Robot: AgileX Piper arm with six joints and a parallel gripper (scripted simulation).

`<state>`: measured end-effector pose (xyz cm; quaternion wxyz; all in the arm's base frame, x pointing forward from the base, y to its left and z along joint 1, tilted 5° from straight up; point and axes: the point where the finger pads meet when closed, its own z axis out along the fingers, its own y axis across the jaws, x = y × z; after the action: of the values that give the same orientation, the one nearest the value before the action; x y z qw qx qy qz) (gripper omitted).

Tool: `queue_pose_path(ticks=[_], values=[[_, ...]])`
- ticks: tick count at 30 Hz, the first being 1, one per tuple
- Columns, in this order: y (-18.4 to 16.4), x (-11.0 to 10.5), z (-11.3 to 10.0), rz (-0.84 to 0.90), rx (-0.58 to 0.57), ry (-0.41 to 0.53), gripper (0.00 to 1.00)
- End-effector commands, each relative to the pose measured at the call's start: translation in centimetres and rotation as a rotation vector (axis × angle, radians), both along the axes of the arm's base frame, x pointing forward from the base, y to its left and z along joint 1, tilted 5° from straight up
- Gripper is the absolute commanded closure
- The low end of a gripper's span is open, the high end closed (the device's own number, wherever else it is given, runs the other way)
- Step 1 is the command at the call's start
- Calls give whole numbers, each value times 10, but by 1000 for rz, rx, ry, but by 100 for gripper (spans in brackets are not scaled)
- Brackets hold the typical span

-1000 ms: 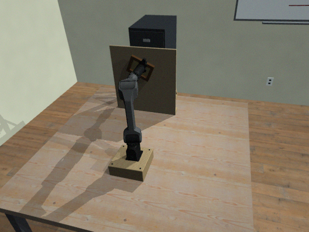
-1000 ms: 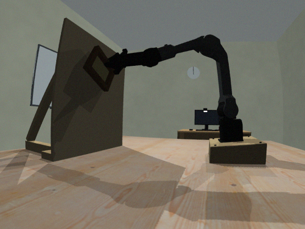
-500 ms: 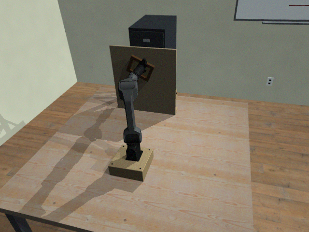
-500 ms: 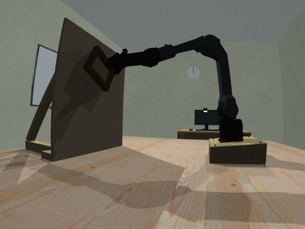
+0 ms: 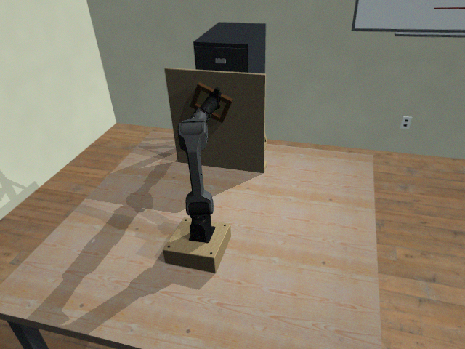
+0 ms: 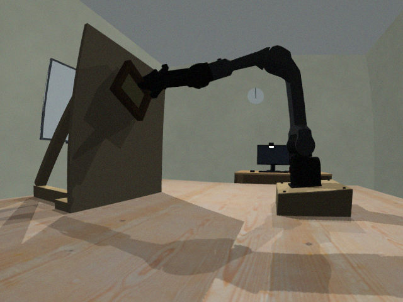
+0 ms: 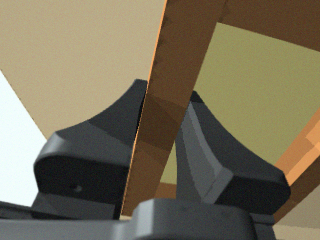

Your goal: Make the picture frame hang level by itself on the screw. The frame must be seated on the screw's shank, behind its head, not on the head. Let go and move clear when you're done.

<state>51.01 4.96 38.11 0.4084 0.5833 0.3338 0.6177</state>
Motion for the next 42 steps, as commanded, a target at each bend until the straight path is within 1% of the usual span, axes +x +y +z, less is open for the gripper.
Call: queue_pose_path(ticks=[1,29,42], values=[[-2,-1,6,-5,3,-14,100],[-2,-1,7,-7,-8,-13,100],[-1,-1,9,-10,-32,-11,100]])
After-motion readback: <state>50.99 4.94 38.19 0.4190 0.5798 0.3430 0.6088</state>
